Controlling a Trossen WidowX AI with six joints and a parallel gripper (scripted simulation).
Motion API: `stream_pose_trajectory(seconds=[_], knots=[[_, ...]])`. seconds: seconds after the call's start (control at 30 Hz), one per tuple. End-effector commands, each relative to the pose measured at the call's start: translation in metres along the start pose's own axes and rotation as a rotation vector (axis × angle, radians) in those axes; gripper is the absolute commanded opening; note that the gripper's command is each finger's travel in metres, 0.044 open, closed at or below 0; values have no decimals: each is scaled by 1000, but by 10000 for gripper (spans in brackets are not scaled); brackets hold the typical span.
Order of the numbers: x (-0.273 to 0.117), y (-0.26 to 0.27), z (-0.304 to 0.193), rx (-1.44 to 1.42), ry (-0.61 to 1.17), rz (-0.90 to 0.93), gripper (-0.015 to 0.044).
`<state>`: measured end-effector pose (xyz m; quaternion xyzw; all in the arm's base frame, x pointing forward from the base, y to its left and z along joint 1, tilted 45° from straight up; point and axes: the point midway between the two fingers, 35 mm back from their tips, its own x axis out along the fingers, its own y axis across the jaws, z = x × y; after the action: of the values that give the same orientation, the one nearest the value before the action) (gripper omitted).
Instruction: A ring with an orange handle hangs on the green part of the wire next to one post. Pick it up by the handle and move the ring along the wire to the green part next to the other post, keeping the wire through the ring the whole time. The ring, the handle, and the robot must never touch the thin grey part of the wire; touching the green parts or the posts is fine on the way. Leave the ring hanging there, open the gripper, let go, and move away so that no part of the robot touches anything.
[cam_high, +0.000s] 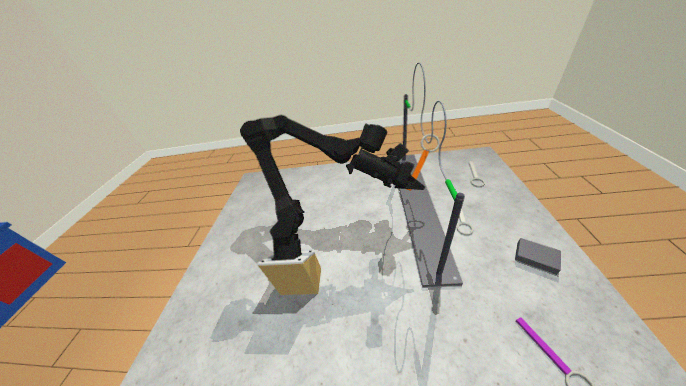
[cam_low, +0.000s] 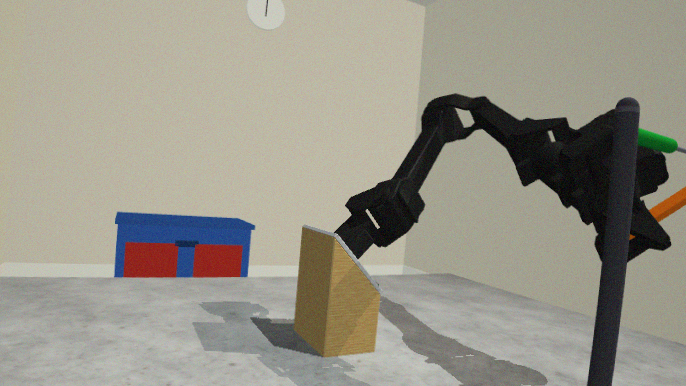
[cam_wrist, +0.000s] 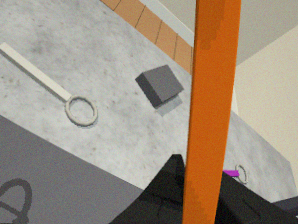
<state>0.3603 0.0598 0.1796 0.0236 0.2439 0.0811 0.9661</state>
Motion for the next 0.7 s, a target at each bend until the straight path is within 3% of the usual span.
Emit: stream_pose_trajectory(seconds=[0.0, 0.67], knots=[[-4, -18, 2, -101, 9, -61, -150], [-25, -84, 25, -535, 64, -304, -150]])
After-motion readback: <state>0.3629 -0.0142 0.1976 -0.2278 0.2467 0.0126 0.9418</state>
